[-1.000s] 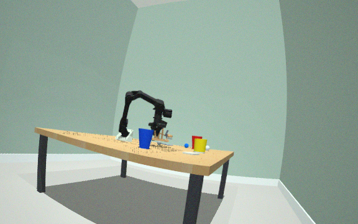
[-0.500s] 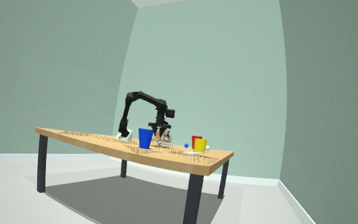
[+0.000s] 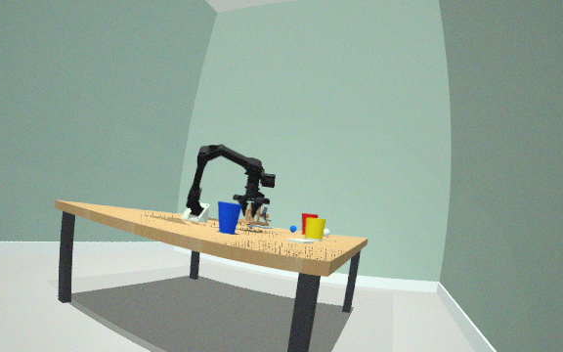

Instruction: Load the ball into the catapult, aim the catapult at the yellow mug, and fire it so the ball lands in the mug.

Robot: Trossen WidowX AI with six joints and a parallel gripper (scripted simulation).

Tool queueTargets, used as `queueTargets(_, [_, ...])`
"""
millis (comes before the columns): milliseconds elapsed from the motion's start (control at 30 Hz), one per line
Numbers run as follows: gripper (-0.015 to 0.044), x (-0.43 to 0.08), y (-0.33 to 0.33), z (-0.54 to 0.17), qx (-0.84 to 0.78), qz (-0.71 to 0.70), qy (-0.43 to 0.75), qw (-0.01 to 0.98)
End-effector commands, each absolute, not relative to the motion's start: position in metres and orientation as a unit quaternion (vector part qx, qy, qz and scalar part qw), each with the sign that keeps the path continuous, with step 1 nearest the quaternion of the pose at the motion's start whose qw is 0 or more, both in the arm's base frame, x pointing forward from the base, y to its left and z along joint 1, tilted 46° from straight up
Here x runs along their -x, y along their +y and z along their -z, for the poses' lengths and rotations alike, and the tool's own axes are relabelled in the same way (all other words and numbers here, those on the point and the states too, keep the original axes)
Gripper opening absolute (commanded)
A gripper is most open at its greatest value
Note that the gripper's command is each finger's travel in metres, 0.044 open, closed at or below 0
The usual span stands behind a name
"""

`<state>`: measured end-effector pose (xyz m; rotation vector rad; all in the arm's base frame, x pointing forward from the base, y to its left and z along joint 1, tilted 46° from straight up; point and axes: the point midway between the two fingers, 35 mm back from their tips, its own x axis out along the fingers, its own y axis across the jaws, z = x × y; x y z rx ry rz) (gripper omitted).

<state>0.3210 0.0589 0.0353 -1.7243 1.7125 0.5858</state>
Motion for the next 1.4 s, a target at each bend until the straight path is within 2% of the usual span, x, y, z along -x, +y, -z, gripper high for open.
queueTargets(0, [0.0000, -0.323, 0.056, -0.030, 0.658, -0.224, 0.646, 0.314])
queueTargets(833, [0.0000, -0.324, 0.036, -0.013, 0.655, -0.222, 0.650, 0.315])
queueTargets(1367, [0.0420, -0.325, 0.043, -0.019, 0.655, -0.223, 0.649, 0.316])
